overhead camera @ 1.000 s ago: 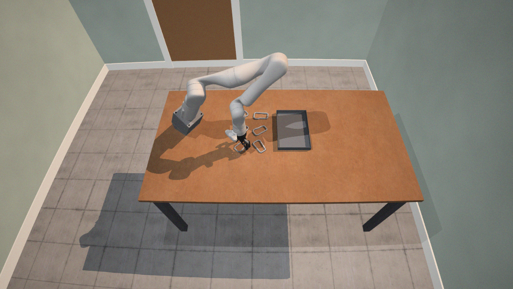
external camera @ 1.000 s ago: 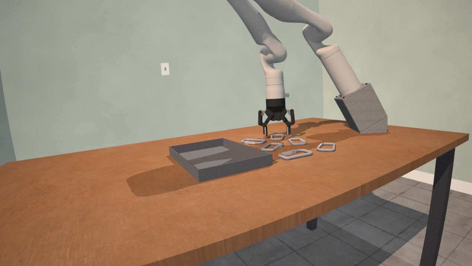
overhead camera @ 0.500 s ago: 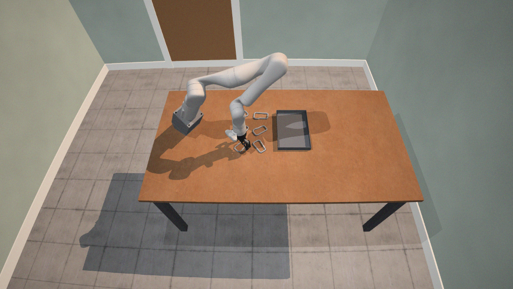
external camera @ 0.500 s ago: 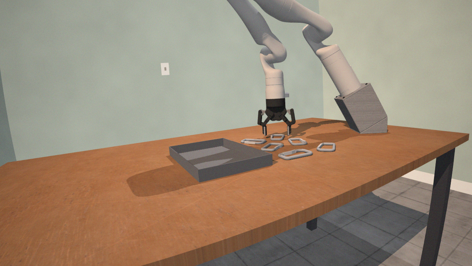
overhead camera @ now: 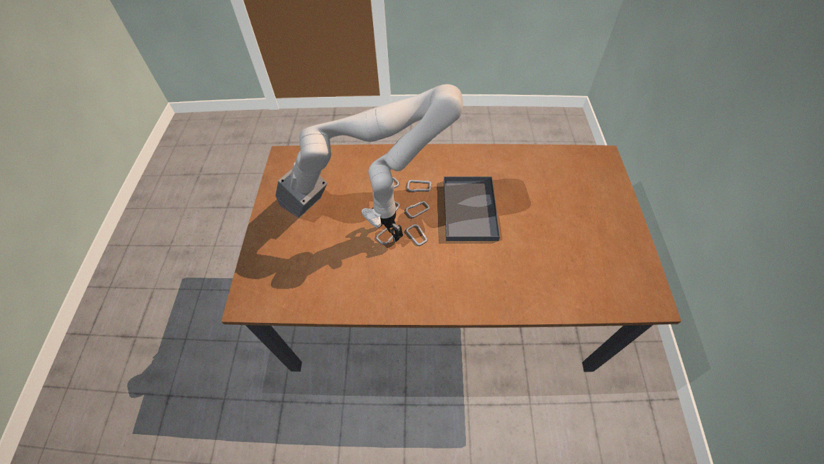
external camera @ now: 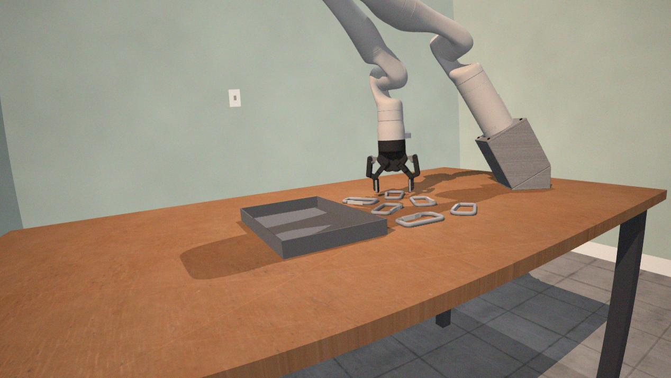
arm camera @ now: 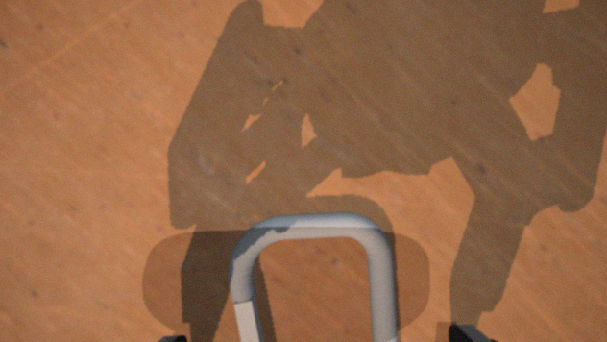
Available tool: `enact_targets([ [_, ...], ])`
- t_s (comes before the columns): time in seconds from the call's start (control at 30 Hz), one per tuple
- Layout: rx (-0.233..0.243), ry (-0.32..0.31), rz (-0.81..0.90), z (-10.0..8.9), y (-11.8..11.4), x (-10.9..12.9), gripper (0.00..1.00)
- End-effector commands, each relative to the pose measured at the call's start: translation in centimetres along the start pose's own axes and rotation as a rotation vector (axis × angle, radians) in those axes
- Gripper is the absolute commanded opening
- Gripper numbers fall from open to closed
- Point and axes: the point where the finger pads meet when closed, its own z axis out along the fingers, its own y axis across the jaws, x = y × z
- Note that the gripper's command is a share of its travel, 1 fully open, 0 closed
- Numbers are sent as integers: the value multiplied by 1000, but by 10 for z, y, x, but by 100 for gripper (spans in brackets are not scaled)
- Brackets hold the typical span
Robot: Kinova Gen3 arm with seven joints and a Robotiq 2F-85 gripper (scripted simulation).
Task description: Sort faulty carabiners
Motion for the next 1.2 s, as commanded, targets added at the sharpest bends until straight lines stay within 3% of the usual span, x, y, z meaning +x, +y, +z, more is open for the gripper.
enact_targets([
  [0.0,0,0,0,0,0,0,100],
  [0.73,0,0,0,0,0,0,100],
  [0.77,0,6,-11,-70,3,1,100],
  [1.17,0,6,-11,-83,4,1,100],
])
